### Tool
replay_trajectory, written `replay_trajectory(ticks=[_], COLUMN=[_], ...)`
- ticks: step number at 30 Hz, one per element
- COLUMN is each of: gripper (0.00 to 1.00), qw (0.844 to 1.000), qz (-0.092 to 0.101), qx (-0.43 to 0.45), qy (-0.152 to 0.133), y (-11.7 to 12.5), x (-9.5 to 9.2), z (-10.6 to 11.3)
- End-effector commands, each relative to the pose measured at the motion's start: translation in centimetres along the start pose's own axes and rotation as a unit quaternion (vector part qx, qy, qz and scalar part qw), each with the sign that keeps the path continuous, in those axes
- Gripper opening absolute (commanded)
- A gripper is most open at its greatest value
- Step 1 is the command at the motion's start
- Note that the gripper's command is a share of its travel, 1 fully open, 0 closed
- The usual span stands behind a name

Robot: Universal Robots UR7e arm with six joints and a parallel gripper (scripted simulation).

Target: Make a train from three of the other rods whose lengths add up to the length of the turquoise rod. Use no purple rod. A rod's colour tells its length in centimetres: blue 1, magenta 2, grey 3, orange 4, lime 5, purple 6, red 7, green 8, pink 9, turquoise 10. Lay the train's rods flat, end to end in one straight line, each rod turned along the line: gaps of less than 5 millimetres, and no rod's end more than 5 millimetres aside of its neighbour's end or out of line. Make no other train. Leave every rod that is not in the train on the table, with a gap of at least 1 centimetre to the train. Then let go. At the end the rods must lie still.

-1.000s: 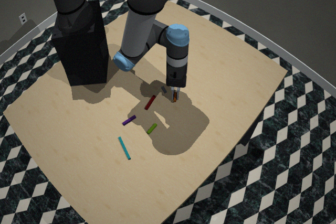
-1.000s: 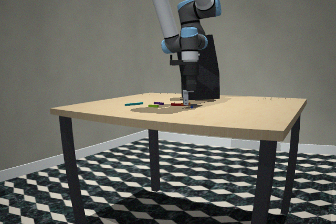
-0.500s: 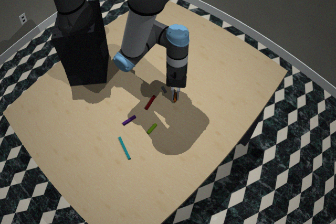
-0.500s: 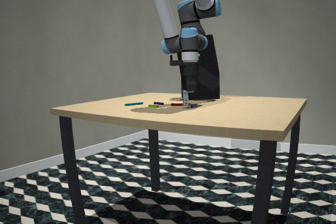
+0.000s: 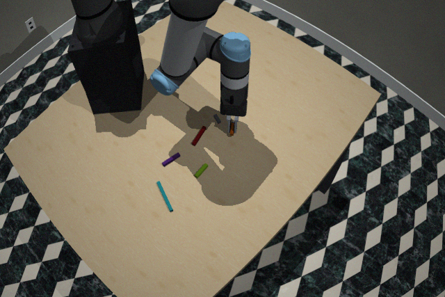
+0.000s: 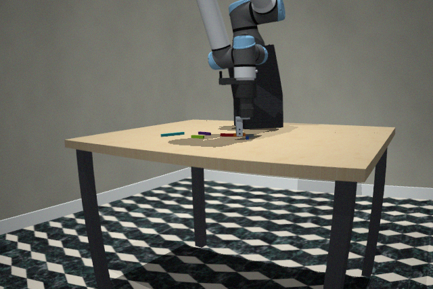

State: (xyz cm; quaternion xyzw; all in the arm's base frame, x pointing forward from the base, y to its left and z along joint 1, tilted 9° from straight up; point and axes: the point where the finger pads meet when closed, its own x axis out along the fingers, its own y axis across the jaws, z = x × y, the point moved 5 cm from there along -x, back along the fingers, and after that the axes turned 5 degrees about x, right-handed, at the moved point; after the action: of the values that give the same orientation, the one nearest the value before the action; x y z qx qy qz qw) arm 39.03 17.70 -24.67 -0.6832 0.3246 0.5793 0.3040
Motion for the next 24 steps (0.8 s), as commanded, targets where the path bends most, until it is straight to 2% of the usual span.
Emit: replay_trajectory(ticks=[1,24], gripper=[0.24,0.24], qw=[1.000,1.000], qz=[-0.002,-0.002], qx=[0.000,0.000], qy=[0.000,0.000], y=[-0.1,-0.2], x=[0.0,1.1], z=[0.0,-0.1])
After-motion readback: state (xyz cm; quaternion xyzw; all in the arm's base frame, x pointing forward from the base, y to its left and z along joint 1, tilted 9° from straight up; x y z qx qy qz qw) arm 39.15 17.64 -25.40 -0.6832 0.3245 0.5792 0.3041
